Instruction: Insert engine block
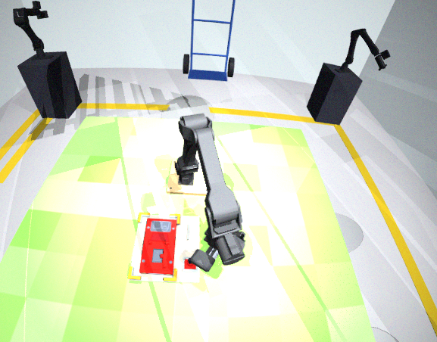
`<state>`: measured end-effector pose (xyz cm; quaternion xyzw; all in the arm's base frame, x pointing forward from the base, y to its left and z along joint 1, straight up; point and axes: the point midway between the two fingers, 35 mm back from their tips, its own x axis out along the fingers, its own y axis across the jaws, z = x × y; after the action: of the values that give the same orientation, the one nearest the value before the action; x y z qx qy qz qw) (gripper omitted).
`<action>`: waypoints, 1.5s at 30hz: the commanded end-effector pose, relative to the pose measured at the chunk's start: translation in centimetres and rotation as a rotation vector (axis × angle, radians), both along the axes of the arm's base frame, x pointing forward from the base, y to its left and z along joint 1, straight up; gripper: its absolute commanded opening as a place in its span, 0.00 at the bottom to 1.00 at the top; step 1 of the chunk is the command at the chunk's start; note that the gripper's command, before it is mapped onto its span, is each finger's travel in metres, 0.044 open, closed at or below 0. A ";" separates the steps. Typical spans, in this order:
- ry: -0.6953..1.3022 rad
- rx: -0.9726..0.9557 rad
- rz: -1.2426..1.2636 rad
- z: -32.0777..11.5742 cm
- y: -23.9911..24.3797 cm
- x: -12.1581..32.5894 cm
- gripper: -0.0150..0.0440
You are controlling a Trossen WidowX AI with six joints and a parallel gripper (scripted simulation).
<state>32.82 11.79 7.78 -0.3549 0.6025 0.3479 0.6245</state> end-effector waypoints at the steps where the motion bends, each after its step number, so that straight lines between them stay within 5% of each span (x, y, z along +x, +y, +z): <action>1: -0.001 0.000 0.000 0.0 0.0 0.0 1.00; 13: 0.004 0.002 -0.004 4.5 0.0 -0.1 1.00; 45: 0.004 0.002 -0.004 -3.0 0.0 0.1 1.00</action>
<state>33.01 11.80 5.21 -0.3543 0.6031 0.3474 0.6245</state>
